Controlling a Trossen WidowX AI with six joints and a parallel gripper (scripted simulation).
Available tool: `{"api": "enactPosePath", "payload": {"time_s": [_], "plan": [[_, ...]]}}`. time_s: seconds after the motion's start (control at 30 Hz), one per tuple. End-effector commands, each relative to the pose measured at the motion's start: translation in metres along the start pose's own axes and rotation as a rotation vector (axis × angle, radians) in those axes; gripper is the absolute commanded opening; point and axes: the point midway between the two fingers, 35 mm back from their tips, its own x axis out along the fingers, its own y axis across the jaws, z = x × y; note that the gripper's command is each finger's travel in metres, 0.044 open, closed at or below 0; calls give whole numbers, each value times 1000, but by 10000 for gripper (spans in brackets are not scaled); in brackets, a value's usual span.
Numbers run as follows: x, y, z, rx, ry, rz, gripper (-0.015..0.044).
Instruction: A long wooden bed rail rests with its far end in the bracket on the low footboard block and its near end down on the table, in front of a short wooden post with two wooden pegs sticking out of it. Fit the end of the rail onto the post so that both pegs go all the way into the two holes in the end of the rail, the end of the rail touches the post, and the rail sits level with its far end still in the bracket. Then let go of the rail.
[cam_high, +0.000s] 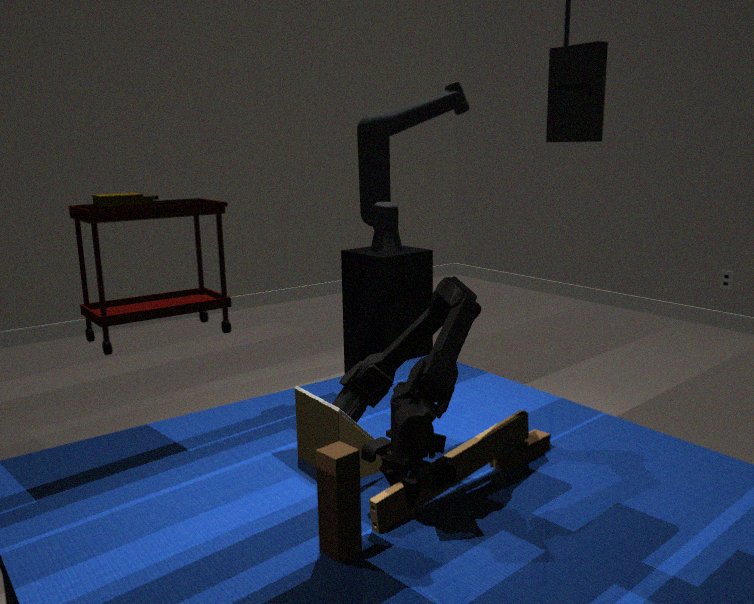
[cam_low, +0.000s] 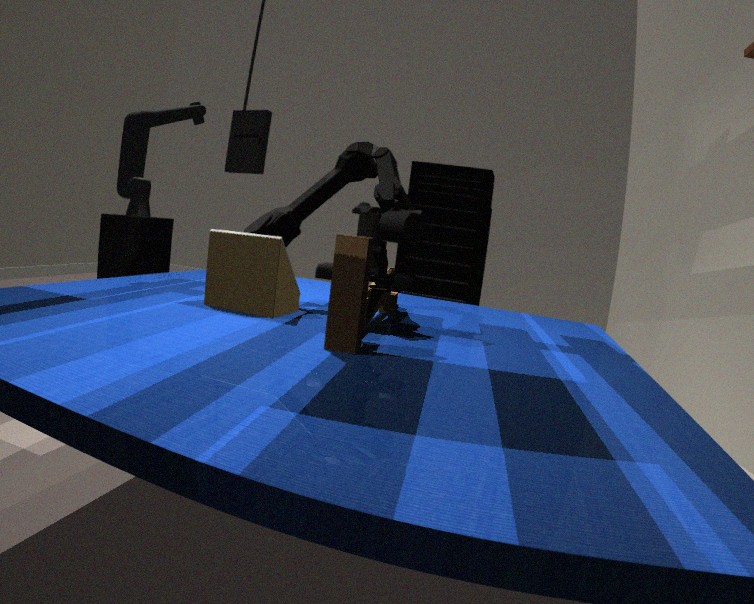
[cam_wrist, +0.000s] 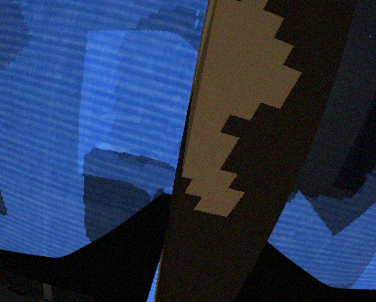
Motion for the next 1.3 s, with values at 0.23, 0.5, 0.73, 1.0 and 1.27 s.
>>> {"api": "enactPosePath", "payload": {"time_s": [0.23,0.5,0.73,1.0,1.27], "plan": [[-3,0,0,1,-4,-2,0],[-7,-2,0,1,-4,-2,0],[-11,-3,0,1,-4,-2,0],[-15,-4,0,1,-3,-2,0],[-19,-4,0,1,-3,-2,0]]}}
